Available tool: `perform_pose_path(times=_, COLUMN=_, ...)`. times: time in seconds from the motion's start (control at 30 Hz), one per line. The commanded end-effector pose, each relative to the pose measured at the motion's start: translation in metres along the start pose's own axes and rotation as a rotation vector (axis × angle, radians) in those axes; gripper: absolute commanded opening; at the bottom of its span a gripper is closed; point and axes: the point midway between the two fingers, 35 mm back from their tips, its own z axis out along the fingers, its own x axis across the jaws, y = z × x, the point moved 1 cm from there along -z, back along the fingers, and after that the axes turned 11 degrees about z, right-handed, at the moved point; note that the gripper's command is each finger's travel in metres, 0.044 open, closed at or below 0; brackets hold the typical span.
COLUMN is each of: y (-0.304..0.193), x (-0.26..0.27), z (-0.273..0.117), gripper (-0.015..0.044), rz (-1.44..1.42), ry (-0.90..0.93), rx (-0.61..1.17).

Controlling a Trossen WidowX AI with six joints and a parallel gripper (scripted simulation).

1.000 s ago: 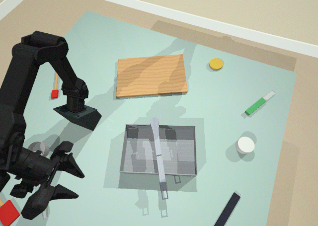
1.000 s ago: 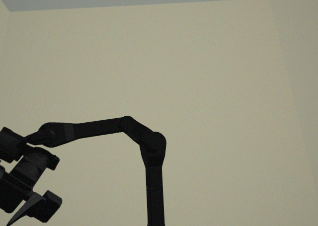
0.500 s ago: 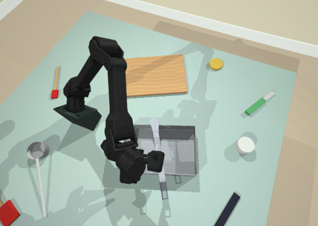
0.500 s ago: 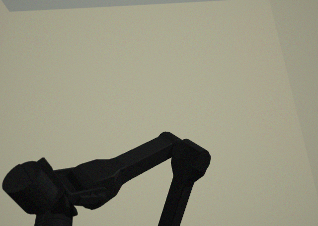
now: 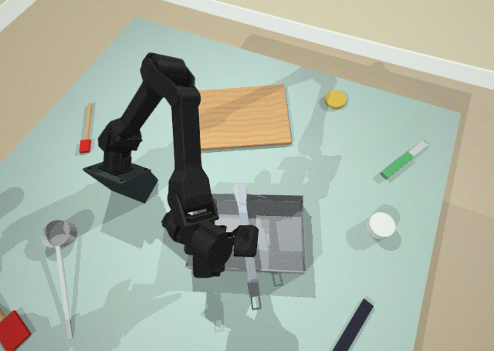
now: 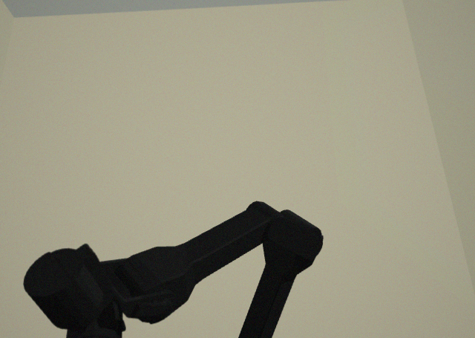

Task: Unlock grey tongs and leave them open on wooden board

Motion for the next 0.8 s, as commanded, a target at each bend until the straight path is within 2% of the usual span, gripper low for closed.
perform_pose_path(times=0.0, y=-0.001, x=-0.001, z=0.002, gripper=0.0260, rz=0.005, ry=-0.001, rx=0.003)
perform_pose_path(times=0.77, y=0.001, x=0.000, z=0.040, gripper=0.0260, rz=0.004, ry=-0.004, rx=-0.001)
